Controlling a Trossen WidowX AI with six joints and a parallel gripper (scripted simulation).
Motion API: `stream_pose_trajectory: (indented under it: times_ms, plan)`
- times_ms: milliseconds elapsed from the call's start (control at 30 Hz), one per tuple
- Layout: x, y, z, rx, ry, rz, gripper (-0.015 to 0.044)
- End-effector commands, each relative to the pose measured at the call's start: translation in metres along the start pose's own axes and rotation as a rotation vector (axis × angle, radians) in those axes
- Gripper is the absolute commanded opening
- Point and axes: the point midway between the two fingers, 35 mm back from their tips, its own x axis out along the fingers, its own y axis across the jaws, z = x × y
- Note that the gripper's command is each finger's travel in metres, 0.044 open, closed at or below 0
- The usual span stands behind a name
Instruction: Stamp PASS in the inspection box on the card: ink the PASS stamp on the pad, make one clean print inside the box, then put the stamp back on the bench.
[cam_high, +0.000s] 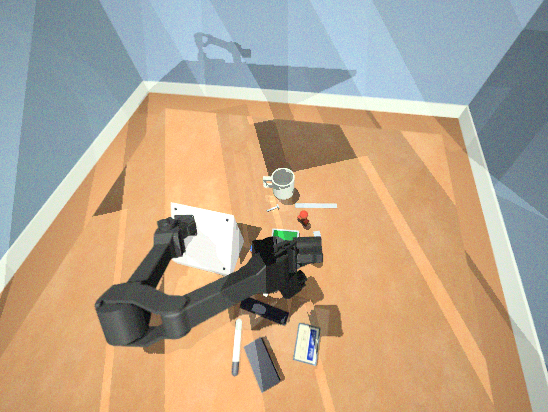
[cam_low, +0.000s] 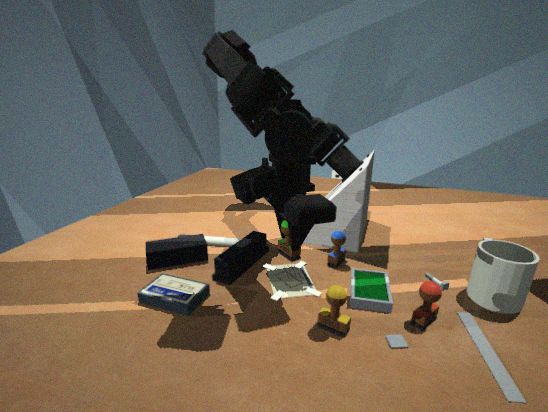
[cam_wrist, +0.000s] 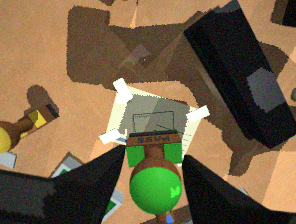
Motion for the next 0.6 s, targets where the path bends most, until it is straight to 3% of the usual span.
stream_pose_trajectory:
  times_ms: [0,567]
  plan:
    - [-0.009,0.001,0.000,0.004,0.000,0.005,0.0000]
    - [-0.025,0.010,0.020,0.007,0.000,0.005,0.0000]
